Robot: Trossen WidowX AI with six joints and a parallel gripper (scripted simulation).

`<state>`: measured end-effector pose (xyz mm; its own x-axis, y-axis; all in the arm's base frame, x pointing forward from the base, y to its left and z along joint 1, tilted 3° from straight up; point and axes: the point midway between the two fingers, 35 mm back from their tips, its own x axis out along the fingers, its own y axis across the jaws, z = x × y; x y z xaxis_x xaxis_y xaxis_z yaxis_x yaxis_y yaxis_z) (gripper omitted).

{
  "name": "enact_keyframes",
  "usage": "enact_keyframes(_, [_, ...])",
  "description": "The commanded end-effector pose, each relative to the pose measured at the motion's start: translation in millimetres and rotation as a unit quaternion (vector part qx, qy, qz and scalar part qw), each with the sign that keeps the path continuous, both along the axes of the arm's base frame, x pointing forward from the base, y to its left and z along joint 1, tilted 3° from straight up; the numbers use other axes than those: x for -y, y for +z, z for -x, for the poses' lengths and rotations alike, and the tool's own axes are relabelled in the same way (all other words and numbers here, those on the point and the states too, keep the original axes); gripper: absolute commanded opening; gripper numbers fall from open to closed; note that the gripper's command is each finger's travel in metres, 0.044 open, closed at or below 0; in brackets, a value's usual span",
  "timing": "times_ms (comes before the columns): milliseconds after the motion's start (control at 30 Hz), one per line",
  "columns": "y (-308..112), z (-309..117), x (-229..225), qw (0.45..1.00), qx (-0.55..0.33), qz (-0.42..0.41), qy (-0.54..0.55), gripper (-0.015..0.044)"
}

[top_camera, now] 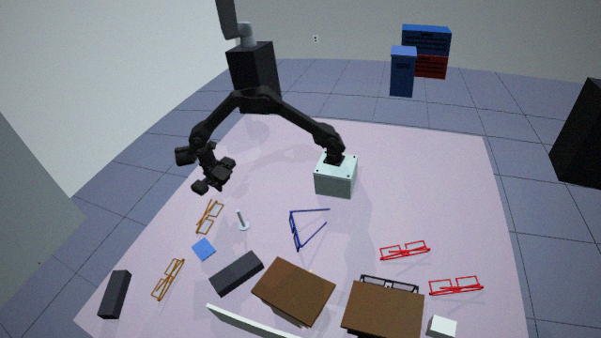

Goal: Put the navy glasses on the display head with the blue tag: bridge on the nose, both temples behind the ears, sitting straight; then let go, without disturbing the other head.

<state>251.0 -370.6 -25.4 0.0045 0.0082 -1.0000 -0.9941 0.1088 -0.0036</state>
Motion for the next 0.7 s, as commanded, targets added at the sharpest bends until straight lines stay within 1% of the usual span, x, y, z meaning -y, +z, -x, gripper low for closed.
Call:
enact_keyframes(0, [-7.0,0.6,-1.1,1.000,-0.001,-0.001,-0.002,0.0000])
enact_keyframes(433, [-27.8,1.2,-2.3,1.000,-0.001,-0.001,-0.002,0.0000])
enact_keyframes(667, [-28.8,0.0,-2.1,1.000,-0.001,-0.001,-0.002,0.0000])
